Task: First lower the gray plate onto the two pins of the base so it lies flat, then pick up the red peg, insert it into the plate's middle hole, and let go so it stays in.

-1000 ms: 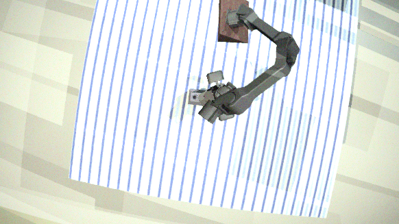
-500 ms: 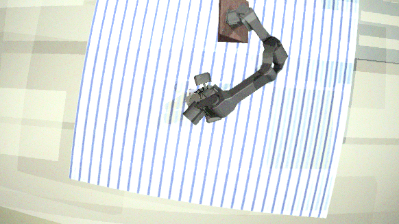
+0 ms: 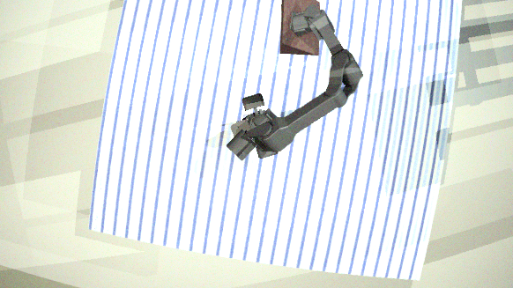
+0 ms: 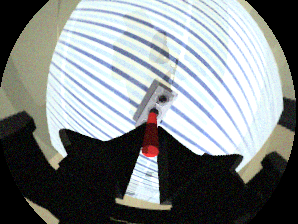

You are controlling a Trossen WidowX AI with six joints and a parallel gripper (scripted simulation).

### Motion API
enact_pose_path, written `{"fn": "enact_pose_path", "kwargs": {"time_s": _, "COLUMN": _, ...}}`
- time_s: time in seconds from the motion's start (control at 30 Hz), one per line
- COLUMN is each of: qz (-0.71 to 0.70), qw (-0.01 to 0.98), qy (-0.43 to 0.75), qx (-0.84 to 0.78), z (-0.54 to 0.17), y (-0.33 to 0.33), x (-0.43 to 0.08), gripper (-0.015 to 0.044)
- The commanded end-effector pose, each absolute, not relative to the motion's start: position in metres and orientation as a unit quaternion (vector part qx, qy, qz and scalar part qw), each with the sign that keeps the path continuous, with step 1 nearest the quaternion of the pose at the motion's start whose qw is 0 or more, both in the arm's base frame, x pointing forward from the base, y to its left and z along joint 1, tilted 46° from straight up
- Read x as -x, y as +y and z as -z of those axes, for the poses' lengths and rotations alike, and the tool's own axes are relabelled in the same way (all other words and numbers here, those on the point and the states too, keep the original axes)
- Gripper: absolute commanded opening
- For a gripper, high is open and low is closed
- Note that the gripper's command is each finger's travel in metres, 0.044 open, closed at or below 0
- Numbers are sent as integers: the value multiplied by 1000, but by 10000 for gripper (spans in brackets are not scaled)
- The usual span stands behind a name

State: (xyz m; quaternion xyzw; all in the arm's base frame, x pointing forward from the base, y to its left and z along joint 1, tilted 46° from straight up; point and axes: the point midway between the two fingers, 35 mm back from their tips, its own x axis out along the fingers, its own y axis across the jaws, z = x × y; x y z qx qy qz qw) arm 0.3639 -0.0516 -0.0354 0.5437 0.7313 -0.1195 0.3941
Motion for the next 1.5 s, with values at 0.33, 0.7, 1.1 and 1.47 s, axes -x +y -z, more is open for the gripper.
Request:
{"fn": "enact_pose_path", "kwargs": {"time_s": 0.33, "qz": 120, "qw": 394, "qy": 733, "qx": -542, "z": 36, "y": -52, "x": -363, "gripper": 0}}
{"fn": "enact_pose_path", "kwargs": {"time_s": 0.7, "qz": 120, "qw": 394, "qy": 732, "qx": -543, "z": 38, "y": -50, "x": -363, "gripper": 0}}
{"fn": "enact_pose_path", "kwargs": {"time_s": 1.1, "qz": 120, "qw": 394, "qy": 733, "qx": -542, "z": 49, "y": -40, "x": -360, "gripper": 0}}
{"fn": "enact_pose_path", "kwargs": {"time_s": 1.47, "qz": 120, "qw": 395, "qy": 733, "qx": -540, "z": 47, "y": -42, "x": -361, "gripper": 0}}
